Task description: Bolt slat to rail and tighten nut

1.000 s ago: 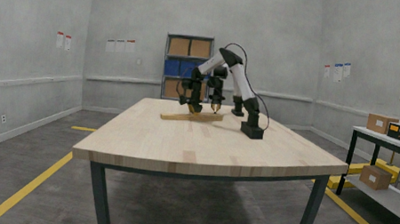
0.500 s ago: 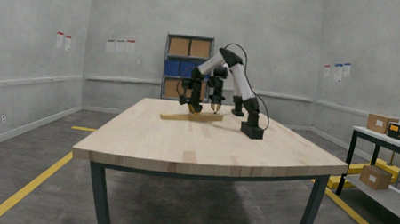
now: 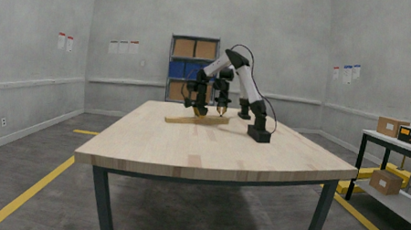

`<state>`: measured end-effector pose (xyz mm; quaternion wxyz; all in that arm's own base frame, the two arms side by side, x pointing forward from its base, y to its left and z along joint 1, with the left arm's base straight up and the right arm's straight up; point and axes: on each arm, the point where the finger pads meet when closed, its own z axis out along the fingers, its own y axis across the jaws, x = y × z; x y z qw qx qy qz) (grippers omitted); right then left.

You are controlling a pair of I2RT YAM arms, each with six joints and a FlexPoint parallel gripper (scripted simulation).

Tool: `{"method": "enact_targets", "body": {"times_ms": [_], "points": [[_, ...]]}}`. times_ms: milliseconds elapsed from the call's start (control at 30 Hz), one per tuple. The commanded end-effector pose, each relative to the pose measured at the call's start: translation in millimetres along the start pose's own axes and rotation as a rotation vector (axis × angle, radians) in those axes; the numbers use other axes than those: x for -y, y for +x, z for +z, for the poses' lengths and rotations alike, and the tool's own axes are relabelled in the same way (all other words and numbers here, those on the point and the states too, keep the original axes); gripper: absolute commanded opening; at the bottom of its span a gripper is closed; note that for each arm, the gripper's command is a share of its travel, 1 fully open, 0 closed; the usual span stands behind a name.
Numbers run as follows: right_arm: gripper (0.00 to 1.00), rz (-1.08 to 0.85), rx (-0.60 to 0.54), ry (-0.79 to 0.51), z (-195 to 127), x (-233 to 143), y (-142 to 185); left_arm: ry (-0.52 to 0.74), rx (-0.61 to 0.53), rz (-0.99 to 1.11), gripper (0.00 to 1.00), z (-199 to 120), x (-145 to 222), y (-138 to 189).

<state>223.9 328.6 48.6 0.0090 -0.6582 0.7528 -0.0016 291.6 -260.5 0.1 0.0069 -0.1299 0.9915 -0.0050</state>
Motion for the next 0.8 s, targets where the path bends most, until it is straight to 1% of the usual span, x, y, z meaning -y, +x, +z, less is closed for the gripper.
{"method": "enact_targets", "body": {"times_ms": [0,767], "points": [[0.11,0.003,0.015,0.008,-4.9,2.6,-2.0,0.017,0.008,-0.004,0.67,-5.3,4.0,-0.9],[0.11,0.003,0.015,0.008,-4.9,2.6,-2.0,0.017,0.008,-0.004,0.67,-5.3,4.0,-0.9]]}}
